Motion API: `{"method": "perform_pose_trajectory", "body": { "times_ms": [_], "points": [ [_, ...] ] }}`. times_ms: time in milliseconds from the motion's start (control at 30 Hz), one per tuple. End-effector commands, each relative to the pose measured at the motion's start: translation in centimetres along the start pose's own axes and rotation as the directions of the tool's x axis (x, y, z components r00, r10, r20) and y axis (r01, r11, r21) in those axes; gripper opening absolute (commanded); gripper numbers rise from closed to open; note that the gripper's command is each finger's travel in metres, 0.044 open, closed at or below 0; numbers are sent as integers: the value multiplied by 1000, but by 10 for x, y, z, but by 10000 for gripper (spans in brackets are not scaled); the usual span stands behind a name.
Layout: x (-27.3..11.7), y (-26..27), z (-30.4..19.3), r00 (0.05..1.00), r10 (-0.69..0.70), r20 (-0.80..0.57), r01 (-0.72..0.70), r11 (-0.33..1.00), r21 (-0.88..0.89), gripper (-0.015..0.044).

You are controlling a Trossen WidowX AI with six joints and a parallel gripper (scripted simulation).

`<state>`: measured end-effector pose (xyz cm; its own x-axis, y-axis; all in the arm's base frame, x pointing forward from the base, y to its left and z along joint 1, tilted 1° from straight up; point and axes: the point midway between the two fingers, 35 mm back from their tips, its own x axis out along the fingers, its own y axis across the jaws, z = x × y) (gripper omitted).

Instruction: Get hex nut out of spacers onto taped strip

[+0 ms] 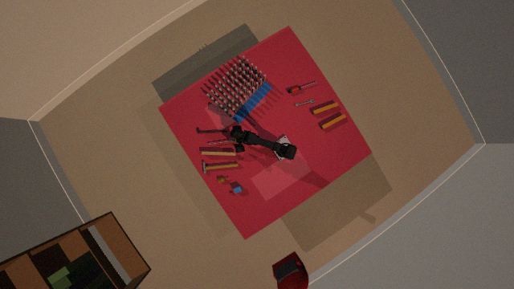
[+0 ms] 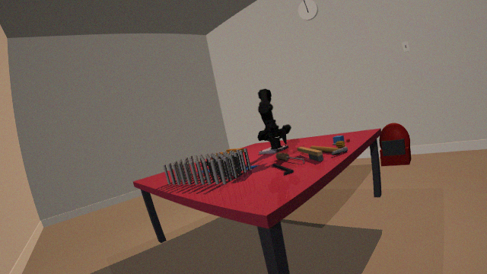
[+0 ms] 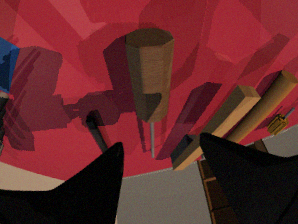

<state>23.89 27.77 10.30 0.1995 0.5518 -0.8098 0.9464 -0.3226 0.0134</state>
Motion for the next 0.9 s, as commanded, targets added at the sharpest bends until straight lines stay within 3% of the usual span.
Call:
{"method": "perform_pose_trajectory", "body": {
  "times_ms": [0, 867],
  "points": [
    [0, 1, 0, 1000, 3, 0, -3, 1000, -1, 280],
    [35, 2, 21, 1000, 2, 1, -2, 1000, -2, 280]
  ]
}}
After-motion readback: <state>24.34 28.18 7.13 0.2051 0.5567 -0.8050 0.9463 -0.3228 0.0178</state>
